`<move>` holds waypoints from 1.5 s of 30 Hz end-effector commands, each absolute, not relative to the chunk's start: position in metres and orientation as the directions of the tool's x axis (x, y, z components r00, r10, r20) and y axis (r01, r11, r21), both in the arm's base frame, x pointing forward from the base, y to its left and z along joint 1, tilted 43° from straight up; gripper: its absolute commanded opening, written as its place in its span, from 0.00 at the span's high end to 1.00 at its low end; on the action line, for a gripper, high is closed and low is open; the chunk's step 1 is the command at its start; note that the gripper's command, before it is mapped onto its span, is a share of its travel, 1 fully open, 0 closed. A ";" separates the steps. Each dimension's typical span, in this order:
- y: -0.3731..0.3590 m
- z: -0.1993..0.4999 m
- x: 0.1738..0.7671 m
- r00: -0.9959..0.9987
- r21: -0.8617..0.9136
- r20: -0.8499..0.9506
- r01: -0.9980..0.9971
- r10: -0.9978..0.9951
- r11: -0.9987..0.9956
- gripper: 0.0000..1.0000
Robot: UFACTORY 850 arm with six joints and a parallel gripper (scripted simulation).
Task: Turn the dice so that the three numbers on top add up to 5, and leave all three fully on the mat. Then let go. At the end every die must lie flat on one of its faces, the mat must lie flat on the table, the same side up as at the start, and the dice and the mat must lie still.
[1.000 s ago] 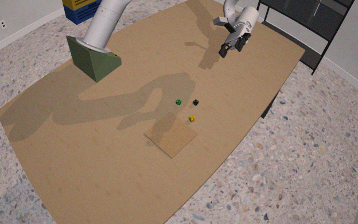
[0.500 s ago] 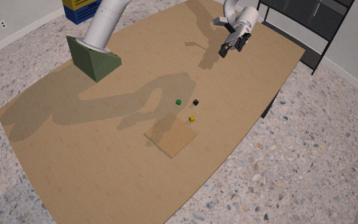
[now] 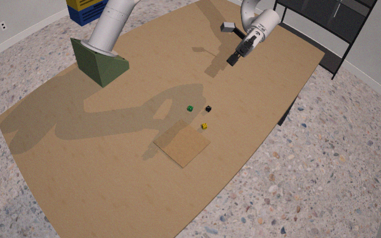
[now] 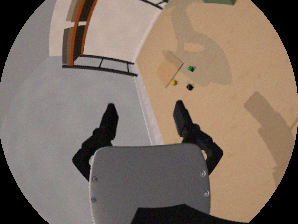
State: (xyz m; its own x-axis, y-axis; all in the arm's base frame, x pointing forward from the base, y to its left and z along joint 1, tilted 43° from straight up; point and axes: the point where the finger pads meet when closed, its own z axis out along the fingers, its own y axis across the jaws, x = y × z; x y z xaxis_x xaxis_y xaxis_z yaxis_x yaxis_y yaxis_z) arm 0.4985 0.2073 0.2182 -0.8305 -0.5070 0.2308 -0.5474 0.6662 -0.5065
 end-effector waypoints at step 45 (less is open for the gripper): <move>0.163 0.124 0.464 -0.537 -0.393 0.201 0.722 0.819 0.570 0.00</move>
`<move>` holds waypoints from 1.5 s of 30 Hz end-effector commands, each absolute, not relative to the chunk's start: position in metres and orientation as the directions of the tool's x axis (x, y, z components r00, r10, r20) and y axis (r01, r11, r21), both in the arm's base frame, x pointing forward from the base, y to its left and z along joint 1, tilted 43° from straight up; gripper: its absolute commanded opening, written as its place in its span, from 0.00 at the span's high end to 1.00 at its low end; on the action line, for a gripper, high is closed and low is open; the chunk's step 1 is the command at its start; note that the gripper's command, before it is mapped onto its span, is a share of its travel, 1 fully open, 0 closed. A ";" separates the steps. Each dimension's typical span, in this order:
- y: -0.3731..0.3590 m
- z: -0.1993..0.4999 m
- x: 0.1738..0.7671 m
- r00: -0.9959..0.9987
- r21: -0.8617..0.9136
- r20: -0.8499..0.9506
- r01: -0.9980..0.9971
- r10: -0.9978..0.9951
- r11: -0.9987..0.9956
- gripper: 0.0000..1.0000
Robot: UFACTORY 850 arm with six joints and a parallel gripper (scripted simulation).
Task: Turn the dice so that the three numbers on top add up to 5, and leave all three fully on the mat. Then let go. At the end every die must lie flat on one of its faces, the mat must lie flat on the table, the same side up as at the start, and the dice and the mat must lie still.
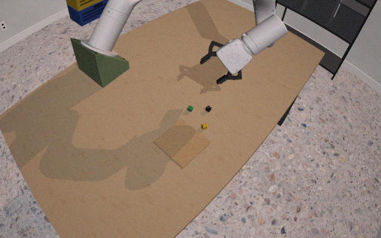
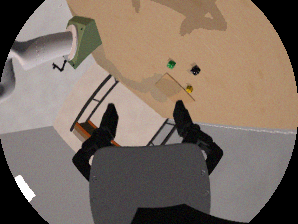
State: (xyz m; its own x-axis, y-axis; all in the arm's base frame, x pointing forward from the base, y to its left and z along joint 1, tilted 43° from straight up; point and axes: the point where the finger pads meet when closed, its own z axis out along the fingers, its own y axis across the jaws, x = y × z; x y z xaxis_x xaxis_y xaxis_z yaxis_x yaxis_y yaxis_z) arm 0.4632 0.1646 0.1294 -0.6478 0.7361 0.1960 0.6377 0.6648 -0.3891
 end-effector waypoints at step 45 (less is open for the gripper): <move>0.141 0.076 0.524 0.767 -0.601 0.107 0.557 0.633 -0.574 0.00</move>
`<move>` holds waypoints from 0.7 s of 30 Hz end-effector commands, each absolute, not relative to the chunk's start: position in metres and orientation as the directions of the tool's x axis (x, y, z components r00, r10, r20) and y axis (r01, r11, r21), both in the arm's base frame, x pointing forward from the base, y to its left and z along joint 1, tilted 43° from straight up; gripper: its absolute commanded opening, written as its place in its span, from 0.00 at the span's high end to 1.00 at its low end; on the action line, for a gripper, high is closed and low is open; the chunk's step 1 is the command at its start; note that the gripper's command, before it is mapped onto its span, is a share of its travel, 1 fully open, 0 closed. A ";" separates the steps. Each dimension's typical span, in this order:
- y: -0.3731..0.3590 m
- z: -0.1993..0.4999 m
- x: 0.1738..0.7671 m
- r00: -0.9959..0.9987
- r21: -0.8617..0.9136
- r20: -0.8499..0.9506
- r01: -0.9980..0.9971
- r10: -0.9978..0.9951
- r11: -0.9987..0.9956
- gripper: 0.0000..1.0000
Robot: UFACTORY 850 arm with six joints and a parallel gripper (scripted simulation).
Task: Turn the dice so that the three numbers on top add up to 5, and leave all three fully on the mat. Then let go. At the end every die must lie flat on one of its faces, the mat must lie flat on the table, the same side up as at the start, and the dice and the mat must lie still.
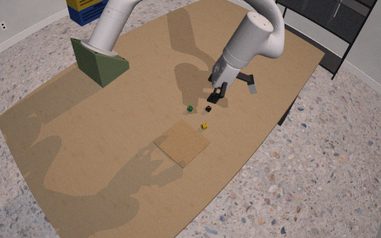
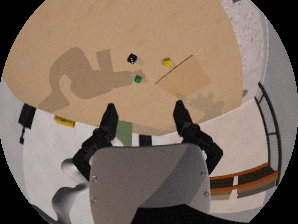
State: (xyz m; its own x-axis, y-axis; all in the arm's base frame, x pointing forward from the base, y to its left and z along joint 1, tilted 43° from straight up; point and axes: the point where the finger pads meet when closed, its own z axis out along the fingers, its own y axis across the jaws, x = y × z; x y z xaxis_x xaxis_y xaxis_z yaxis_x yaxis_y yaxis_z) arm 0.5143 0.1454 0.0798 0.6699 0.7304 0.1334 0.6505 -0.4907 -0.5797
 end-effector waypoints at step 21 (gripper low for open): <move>0.109 0.061 0.568 0.989 -0.674 -0.045 0.072 0.138 -0.735 0.00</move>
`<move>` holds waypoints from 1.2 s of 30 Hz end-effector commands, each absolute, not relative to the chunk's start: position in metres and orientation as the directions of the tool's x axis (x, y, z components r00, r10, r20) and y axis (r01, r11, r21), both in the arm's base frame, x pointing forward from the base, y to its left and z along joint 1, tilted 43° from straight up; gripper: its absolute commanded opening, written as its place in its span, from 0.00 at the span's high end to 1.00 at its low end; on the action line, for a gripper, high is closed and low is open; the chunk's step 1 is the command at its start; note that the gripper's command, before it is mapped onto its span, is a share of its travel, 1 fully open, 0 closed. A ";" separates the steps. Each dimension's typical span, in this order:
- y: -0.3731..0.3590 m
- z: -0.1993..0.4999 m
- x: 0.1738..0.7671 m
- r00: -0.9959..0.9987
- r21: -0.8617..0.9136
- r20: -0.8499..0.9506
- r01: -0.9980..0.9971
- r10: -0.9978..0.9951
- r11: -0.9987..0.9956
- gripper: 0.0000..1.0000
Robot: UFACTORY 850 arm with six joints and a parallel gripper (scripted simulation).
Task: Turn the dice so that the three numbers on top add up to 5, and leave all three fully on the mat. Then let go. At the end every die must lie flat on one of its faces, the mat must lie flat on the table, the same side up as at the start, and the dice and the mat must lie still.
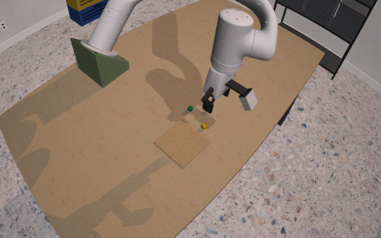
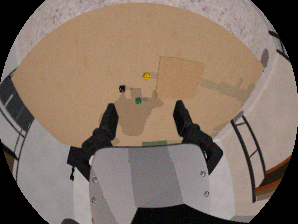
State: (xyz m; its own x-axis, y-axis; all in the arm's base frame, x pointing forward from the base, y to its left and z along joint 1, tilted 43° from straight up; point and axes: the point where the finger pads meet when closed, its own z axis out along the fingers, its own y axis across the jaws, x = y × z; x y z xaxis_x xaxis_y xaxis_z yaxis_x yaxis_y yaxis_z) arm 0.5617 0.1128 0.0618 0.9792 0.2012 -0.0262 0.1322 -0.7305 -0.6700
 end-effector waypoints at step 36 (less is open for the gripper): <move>0.181 -0.021 0.554 0.989 -0.674 -0.046 0.071 0.138 -0.735 0.00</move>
